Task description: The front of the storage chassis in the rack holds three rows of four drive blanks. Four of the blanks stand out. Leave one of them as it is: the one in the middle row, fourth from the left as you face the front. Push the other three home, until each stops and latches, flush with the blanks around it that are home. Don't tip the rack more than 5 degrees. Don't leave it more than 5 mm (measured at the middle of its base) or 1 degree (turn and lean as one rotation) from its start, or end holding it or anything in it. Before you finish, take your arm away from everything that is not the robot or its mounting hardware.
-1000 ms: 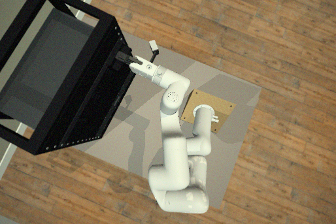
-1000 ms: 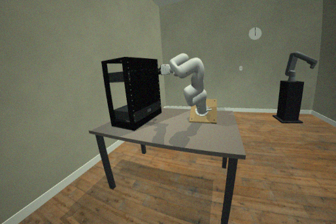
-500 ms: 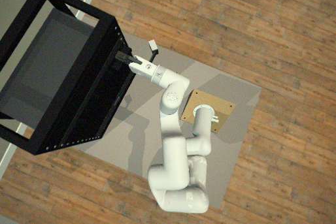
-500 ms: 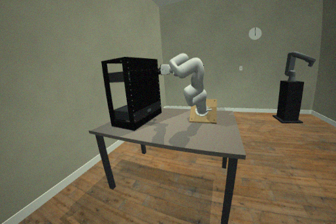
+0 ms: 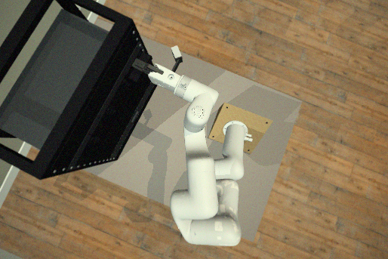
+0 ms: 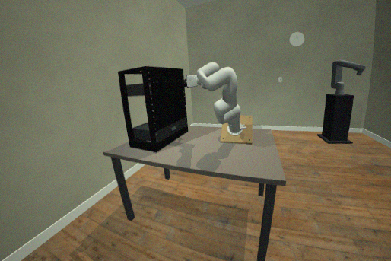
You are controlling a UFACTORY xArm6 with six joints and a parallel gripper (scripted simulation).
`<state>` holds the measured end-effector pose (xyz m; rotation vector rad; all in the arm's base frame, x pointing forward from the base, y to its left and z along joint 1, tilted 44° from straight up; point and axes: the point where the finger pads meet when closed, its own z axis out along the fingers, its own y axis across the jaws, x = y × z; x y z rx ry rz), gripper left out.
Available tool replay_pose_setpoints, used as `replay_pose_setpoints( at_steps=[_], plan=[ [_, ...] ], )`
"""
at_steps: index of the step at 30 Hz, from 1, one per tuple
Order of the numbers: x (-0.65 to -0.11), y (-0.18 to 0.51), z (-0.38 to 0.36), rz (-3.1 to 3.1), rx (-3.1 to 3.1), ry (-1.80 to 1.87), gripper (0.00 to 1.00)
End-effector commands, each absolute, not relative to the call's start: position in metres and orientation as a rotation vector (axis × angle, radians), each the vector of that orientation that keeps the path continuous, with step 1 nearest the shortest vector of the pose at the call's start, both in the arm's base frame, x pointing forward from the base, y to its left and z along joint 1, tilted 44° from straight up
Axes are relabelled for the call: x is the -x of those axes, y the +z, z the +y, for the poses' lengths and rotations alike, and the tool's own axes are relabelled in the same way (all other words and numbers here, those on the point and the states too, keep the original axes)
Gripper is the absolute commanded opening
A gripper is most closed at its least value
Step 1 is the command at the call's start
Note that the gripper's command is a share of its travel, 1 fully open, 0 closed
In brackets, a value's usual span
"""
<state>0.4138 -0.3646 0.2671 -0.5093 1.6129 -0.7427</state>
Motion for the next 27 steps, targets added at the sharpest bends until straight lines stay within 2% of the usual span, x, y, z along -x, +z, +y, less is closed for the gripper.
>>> replay_pose_setpoints(
  at_steps=[1,27],
  plan=[
    [-0.4159,0.2686,-0.3658,1.610,0.510,-0.746,0.00],
    [-0.4188,0.2686,-0.3661,1.610,0.510,-0.746,0.00]
  ],
)
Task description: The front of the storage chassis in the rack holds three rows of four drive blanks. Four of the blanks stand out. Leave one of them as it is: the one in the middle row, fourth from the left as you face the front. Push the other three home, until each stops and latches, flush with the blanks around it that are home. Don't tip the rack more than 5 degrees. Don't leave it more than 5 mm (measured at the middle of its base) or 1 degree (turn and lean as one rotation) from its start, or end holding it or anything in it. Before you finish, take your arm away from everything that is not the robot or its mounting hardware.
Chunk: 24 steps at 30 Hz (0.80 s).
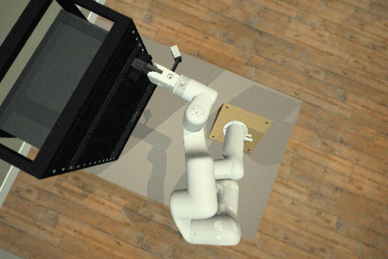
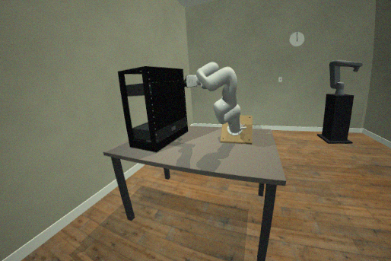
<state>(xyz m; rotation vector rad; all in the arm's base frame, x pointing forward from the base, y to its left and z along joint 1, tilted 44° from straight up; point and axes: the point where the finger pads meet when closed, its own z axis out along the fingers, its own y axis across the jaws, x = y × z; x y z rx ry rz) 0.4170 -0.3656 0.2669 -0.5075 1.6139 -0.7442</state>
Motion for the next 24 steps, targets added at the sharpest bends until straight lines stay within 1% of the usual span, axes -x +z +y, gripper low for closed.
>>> replay_pose_setpoints(
  at_steps=[1,8,15,24],
  plan=[
    [-0.419,0.269,-0.366,1.610,0.510,-0.746,0.00],
    [-0.418,0.269,-0.366,1.610,0.510,-0.746,0.00],
    [-0.406,0.269,-0.364,1.610,0.510,-0.746,0.00],
    [-0.354,0.273,-0.354,1.610,0.510,-0.746,0.00]
  ],
)
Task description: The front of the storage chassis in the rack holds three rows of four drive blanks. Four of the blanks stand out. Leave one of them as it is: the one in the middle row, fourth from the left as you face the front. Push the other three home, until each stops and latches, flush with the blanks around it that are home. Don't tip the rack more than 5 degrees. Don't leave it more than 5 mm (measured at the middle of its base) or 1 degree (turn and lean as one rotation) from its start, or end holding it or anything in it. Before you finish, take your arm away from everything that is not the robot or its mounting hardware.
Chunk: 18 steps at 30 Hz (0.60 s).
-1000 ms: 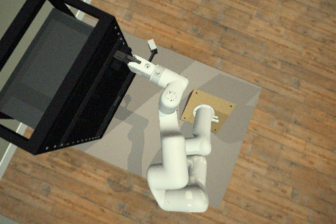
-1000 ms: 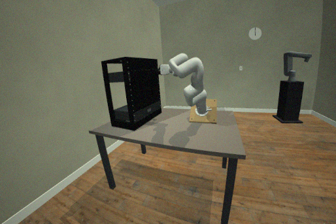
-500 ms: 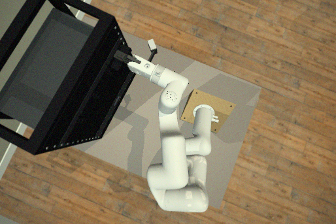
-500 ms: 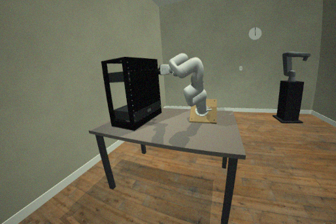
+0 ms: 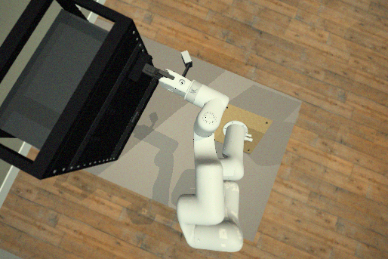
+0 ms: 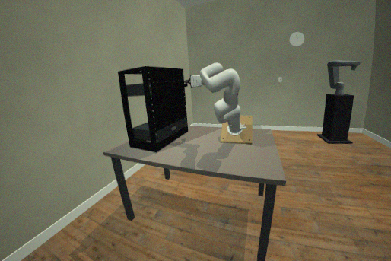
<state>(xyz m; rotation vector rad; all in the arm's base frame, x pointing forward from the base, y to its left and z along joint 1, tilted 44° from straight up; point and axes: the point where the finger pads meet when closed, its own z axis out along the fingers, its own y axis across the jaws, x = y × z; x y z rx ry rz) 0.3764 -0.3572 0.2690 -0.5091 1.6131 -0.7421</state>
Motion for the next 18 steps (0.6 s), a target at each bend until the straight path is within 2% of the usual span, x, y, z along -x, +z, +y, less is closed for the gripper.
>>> replay_pose_setpoints(
  at_steps=[1,6,18],
  plan=[
    [-0.348,0.273,-0.353,1.610,0.510,-0.746,0.00],
    [-0.329,0.275,-0.349,1.610,0.510,-0.746,0.00],
    [-0.324,0.275,-0.348,1.610,0.510,-0.746,0.00]
  ],
)
